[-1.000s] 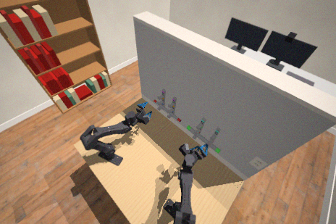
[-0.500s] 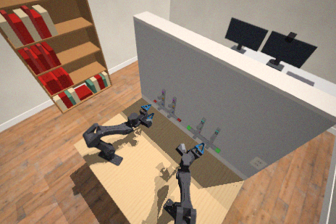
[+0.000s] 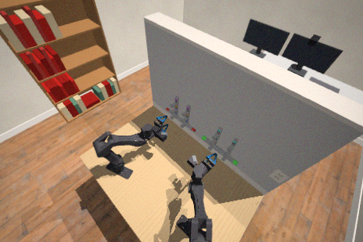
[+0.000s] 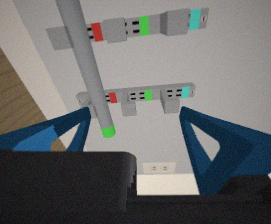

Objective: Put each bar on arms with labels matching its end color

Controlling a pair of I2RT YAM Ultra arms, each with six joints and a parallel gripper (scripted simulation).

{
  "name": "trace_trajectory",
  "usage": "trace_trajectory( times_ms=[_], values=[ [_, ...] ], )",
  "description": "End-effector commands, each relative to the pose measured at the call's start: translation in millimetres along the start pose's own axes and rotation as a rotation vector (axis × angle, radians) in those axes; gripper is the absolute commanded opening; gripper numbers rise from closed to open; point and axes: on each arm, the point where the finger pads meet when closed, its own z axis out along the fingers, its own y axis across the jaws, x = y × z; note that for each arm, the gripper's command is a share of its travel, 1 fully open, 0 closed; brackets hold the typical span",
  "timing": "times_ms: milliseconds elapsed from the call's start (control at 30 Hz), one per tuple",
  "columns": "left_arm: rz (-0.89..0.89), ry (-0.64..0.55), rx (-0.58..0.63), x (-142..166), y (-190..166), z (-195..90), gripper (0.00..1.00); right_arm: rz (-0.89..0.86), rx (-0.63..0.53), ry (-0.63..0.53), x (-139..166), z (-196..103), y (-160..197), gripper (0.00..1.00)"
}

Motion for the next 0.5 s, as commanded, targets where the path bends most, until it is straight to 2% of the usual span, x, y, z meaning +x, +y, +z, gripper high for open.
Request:
trace_trajectory(
  times_ms=[0,200,467],
  values=[
    [0.049,-0.005,-0.032,-6.8,5.7,1.9,1.00,-0.036,0.036,0.006,-4.1,-1.3,-2.6,1.00],
    [0.120,-0.016,-0.020,-16.1,-2.8,6.1,1.00,-0.107,0.038,0.009,-10.4,-2.2,5.5,1.00],
    [0.120,-0.016,-0.020,-16.1,-2.8,6.1,1.00,-0.107,0.038,0.009,-10.0,0.7,10.7,1.00]
  ],
)
